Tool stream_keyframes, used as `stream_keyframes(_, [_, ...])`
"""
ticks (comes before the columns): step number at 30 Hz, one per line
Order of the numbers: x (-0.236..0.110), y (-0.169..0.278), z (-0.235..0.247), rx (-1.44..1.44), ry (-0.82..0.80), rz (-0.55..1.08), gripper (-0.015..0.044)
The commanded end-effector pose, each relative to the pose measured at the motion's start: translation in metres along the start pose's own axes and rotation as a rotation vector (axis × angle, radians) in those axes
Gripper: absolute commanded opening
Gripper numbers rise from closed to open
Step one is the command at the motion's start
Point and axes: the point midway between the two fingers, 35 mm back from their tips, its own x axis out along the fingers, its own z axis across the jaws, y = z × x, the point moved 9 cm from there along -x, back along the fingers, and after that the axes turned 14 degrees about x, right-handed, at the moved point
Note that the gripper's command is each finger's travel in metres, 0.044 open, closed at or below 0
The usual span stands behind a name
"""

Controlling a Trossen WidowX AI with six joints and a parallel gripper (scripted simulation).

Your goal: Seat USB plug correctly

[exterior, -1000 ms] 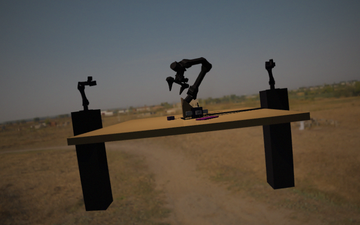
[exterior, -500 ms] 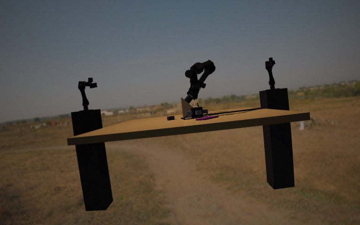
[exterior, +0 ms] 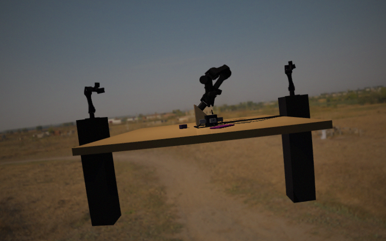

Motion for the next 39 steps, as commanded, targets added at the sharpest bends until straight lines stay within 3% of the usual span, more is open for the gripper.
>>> stream_keyframes(1, [0.005, -0.001, 0.001, -0.001, -0.005, -0.005, 0.044])
stream_keyframes(32, [0.029, -0.001, 0.001, -0.001, -0.005, -0.006, 0.044])
stream_keyframes(39, [0.027, -0.001, 0.001, -0.007, -0.001, -0.001, 0.0256])
